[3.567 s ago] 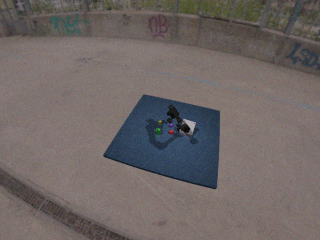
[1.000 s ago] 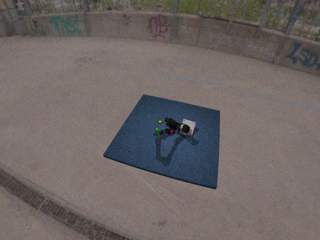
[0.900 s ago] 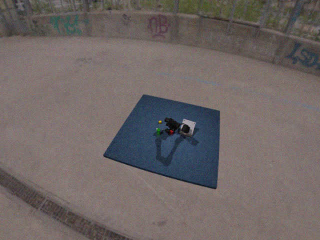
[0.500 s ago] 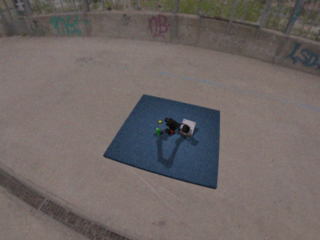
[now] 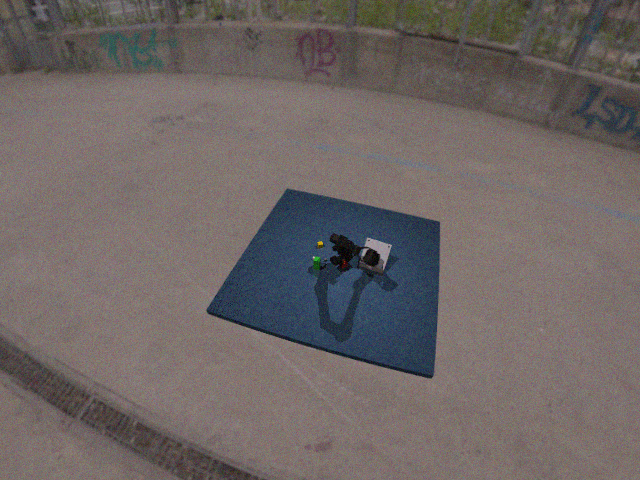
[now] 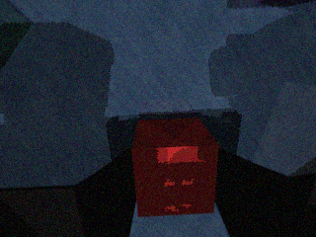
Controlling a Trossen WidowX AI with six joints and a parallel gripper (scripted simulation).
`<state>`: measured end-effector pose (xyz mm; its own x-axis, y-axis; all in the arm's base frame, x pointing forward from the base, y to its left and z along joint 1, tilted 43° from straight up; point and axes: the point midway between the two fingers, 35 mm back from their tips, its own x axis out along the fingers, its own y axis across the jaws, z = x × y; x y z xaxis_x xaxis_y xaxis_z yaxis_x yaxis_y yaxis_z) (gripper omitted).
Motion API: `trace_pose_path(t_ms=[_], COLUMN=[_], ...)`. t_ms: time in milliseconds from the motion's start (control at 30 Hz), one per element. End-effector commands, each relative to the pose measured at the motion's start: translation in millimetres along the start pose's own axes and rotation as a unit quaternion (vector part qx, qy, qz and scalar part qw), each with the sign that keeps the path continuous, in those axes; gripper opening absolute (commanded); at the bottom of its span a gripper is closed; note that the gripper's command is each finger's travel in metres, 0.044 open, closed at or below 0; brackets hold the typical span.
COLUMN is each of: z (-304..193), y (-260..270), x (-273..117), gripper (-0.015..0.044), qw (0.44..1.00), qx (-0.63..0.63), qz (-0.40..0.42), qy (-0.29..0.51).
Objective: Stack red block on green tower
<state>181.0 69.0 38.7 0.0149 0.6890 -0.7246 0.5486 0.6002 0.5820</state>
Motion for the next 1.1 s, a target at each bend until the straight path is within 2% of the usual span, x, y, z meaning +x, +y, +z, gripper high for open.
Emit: trace_pose_path(t_ms=[0,767,1067], z=[2.8,1.6,0.8], y=[1.7,1.0,1.3], x=[-18.3,-108.6,-110.7], gripper=[0.0000,0.0000,0.0000], qw=[1.000,1.000,1.000], qx=[-0.005,-0.004,-0.004], qz=[0.001,0.000,0.000], qy=[-0.006,-0.006,-0.006])
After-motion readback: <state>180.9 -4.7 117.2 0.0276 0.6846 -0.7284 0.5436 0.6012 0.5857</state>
